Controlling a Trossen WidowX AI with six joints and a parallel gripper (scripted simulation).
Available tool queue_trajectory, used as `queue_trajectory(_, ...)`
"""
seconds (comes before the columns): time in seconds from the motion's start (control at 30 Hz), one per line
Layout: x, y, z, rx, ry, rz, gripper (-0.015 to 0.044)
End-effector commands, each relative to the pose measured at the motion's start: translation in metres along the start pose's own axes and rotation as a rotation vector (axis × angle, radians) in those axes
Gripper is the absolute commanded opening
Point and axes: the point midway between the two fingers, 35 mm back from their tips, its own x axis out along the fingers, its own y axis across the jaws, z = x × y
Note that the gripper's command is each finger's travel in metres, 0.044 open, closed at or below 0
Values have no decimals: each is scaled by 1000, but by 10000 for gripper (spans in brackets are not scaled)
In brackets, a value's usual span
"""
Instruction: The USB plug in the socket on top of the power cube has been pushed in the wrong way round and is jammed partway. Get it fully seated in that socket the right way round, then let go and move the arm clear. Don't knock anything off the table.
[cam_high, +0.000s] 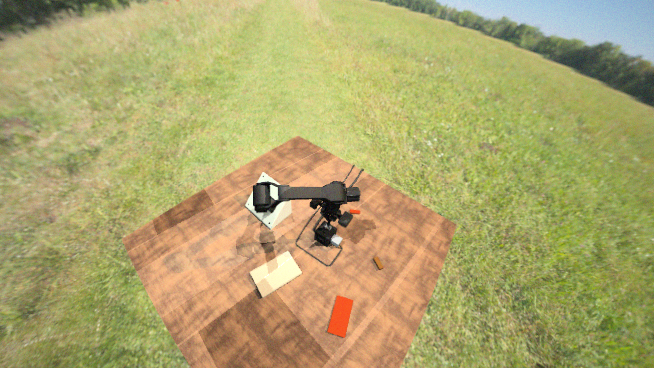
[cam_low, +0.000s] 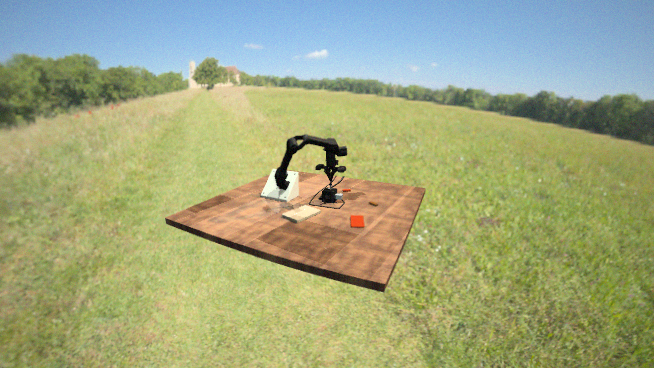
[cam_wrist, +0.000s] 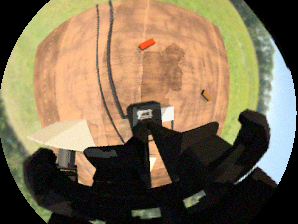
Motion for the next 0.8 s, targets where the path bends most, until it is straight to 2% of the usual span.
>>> queue_trajectory(0.0, 1, 1, 0, -4, -6, 2, 0)
queue_trajectory(0.77, 3, 0, 1, -3, -23, 2, 0)
